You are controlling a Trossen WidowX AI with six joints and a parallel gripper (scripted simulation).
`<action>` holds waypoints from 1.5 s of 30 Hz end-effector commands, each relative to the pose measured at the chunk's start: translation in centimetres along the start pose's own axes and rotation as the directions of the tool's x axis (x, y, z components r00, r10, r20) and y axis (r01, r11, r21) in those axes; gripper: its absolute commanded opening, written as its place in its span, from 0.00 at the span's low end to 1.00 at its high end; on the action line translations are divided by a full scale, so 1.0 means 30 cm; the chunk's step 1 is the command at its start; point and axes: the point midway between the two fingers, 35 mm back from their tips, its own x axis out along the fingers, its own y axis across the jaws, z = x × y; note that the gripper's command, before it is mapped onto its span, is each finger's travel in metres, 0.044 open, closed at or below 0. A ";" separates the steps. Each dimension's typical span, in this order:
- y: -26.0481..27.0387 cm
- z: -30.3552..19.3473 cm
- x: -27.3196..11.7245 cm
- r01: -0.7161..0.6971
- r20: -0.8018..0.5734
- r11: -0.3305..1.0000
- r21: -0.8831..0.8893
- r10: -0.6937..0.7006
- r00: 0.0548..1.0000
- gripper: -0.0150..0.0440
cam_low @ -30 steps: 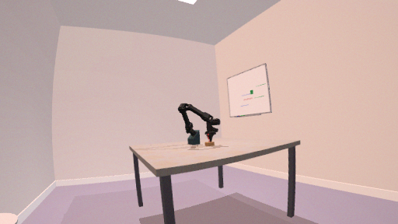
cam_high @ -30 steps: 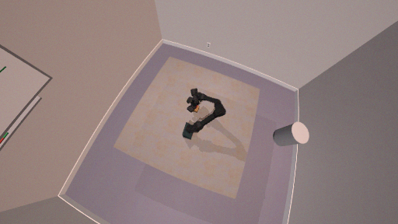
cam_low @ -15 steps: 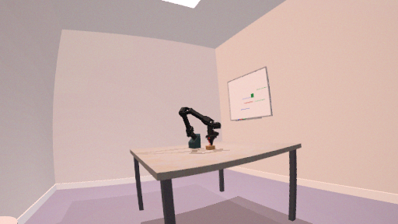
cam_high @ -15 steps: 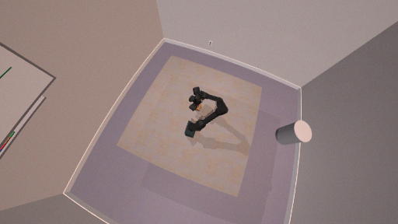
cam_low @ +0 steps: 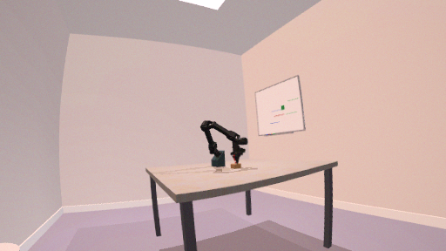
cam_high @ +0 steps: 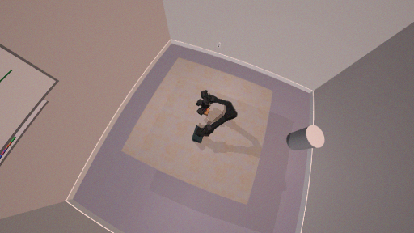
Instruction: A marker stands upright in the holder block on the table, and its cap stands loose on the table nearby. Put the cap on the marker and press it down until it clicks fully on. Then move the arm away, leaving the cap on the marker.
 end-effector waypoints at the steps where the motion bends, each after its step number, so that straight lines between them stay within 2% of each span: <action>1: 0.002 0.000 0.002 -0.002 -0.002 1.000 -0.002 0.002 1.000 0.43; 14: 0.002 0.000 0.002 -0.002 -0.002 1.000 -0.002 0.002 1.000 1.00; 16: -0.003 0.006 -0.038 0.000 0.001 1.000 -0.002 0.000 1.000 1.00; 20: -0.009 0.008 -0.243 0.011 0.002 1.000 0.001 -0.011 1.000 1.00; 23: -0.009 0.007 -0.254 0.012 0.002 1.000 0.001 -0.012 1.000 1.00; 25: -0.010 0.005 -0.258 0.010 0.002 0.998 0.059 -0.010 1.000 0.91; 29: -0.013 -0.008 -0.280 0.002 0.001 0.917 0.399 -0.002 1.000 0.73; 32: -0.016 -0.018 -0.297 -0.003 -0.001 0.772 0.635 0.004 1.000 0.60; 36: -0.019 -0.033 -0.321 -0.004 -0.002 0.490 0.872 0.012 1.000 0.42; 38: -0.021 -0.040 -0.331 -0.002 -0.003 0.339 0.941 0.016 1.000 0.33; 40: -0.021 -0.042 -0.335 -0.002 -0.003 0.283 0.959 0.017 1.000 0.25; 45: -0.021 -0.042 -0.335 -0.002 -0.003 0.283 0.959 0.017 1.000 0.25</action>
